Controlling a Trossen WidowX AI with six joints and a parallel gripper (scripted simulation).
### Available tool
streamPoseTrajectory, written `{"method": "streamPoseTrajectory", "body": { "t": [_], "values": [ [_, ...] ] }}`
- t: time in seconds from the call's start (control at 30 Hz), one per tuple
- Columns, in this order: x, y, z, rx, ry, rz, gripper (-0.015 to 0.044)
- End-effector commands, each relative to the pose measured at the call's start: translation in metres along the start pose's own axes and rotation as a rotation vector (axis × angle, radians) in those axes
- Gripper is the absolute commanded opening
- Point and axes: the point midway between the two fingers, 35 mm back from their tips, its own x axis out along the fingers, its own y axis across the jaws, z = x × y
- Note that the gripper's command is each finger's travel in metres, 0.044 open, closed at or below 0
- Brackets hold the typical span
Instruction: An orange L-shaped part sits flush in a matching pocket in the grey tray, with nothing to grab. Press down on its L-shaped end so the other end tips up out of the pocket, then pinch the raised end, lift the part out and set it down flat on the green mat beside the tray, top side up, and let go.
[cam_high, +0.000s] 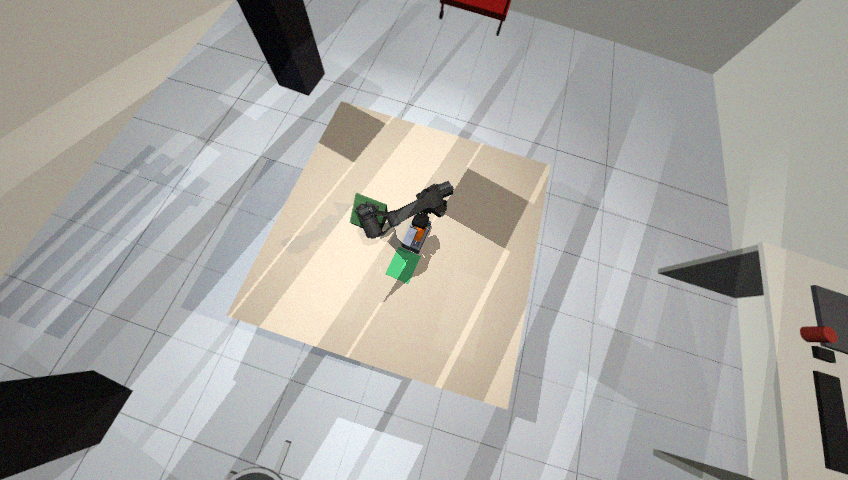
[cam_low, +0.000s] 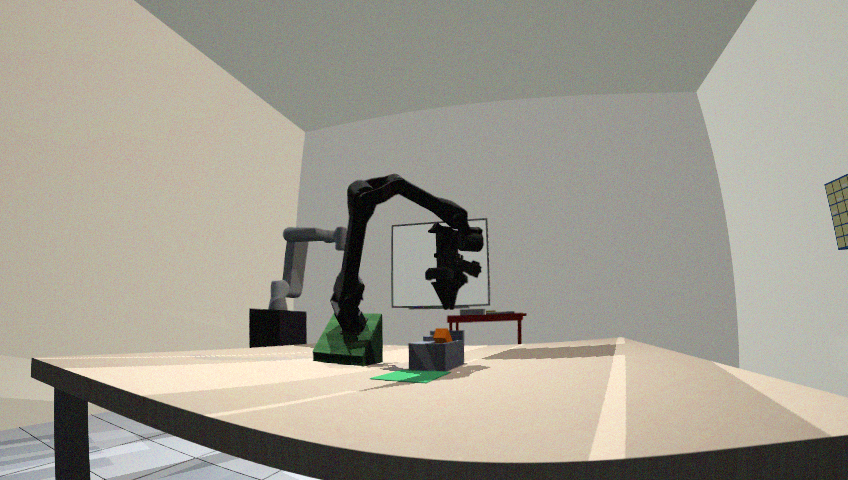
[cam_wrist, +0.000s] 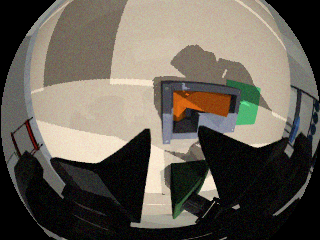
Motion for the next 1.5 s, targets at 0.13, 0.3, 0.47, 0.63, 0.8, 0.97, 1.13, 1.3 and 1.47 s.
{"method": "streamPoseTrajectory", "body": {
  "t": [0.13,0.3,0.47,0.63,0.8,0.97,1.13,1.3,1.47],
  "values": [
    [-0.001,-0.021,0.004,-0.432,0.003,-0.002,0.0280],
    [-0.001,-0.043,0.006,-0.877,0.011,-0.001,0.0280],
    [-0.001,-0.065,0.006,-1.322,0.020,0.002,0.0280],
    [-0.001,-0.076,0.006,-1.543,0.025,0.005,0.0280],
    [-0.001,-0.076,0.006,-1.543,0.025,0.005,0.0280],
    [0.003,-0.076,0.006,-1.543,0.025,0.005,0.0280],
    [0.025,-0.077,0.006,-1.542,0.025,0.004,0.0280],
    [0.032,-0.077,0.005,-1.542,0.025,0.004,0.0280],
    [0.039,-0.077,0.006,-1.542,0.025,0.004,0.0280]
  ]
}}
